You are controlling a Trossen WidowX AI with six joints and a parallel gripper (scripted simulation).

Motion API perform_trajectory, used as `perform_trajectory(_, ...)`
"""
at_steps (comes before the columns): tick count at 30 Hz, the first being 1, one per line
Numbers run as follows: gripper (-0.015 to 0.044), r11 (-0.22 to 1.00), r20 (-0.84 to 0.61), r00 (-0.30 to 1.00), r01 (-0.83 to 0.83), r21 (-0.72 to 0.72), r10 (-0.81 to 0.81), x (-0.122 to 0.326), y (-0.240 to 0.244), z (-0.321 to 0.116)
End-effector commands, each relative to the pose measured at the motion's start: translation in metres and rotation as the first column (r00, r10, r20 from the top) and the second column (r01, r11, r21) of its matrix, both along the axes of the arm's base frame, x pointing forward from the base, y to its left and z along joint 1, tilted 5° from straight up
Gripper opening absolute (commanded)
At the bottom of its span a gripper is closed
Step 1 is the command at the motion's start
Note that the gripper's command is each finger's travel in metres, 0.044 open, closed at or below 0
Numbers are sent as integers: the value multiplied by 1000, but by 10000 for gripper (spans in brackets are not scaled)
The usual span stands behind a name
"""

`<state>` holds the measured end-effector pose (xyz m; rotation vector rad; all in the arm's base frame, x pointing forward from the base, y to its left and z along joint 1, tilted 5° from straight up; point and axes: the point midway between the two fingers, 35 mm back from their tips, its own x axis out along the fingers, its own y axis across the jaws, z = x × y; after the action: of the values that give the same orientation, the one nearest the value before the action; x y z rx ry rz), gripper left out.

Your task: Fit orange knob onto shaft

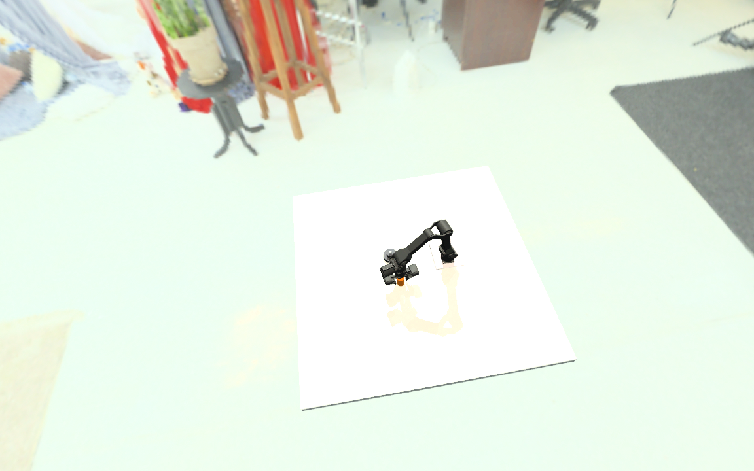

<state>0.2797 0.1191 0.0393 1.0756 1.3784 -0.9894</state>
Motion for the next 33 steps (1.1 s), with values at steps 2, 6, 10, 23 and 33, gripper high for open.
perform_trajectory(2,171,1000,0,1000,3,3,-3,0,1,0)
perform_trajectory(6,144,1000,0,1000,3,3,-3,0,1,0)
perform_trajectory(10,59,1000,5,1000,2,6,-2,1,1,1)
perform_trajectory(23,0,999,59,998,-15,33,13,14,7,22)
perform_trajectory(33,0,1000,45,999,-11,25,9,18,6,52)
